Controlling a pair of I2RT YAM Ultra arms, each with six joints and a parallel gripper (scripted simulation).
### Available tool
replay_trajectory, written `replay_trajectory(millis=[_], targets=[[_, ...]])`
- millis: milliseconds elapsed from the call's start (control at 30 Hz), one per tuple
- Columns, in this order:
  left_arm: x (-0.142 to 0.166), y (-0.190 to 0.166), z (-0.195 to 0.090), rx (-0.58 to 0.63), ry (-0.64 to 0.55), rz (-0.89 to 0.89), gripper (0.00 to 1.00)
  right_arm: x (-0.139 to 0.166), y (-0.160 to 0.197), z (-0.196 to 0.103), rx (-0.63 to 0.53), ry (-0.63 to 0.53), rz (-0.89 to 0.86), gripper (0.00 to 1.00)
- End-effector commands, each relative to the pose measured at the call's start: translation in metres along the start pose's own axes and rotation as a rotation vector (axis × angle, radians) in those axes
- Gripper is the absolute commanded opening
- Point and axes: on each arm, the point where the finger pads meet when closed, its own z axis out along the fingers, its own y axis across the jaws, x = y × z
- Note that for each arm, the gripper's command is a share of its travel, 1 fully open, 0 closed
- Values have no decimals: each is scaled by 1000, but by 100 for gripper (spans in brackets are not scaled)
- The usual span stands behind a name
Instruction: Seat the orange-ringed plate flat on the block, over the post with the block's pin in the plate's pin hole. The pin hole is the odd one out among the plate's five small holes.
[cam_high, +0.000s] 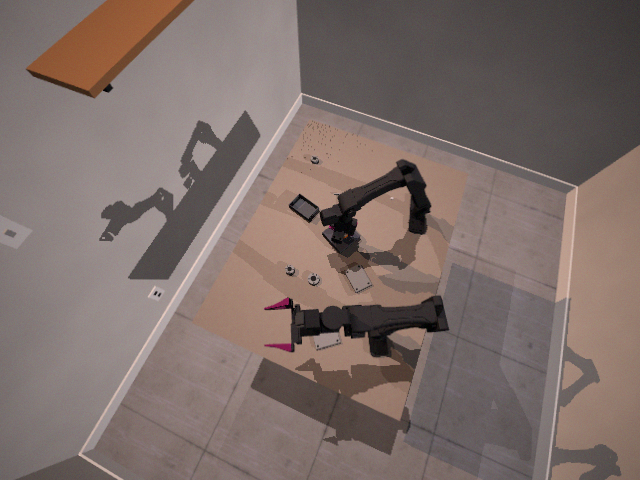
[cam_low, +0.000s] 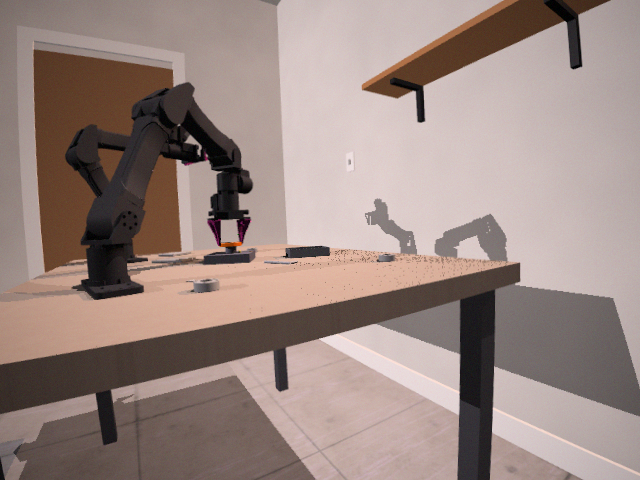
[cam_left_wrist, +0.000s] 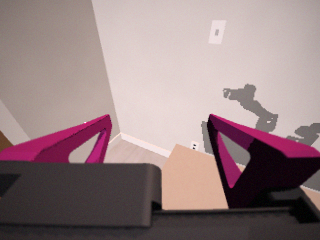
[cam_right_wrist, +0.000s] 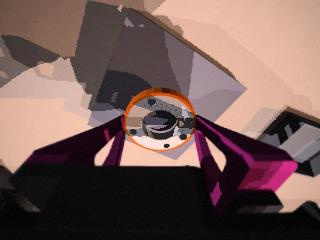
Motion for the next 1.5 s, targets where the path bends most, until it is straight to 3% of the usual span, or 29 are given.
replay_trajectory(millis=[0,400,467,500,700,767,867,933,1000,1300,1467], targets=[[-16,1,-4,-1,-44,-5,100,-14,-12,-17,55,-45,-5,0],[-16,1,-4,-1,-44,-5,100,-14,-12,-11,51,-42,-5,0],[-16,1,-4,-1,-44,-5,100,-2,3,1,11,-11,-5,0],[-16,1,-4,-1,-44,-5,100,-7,-3,-9,40,-33,-5,0],[-16,1,-4,-1,-44,-5,100,-9,-5,-2,26,-29,-5,0],[-16,1,-4,-1,-44,-5,100,-13,-12,-18,62,-50,-5,0],[-16,1,-4,-1,-44,-5,100,-15,-13,-16,67,-54,-5,0],[-16,1,-4,-1,-44,-5,100,-3,2,16,2,-5,-4,0],[-16,1,-4,-1,-44,-5,100,-7,-3,19,7,-10,-5,0],[-16,1,-4,-1,-44,-5,100,-14,-12,-8,73,-67,-3,0],[-16,1,-4,-1,-44,-5,100,-5,-3,11,29,-33,0,0]])
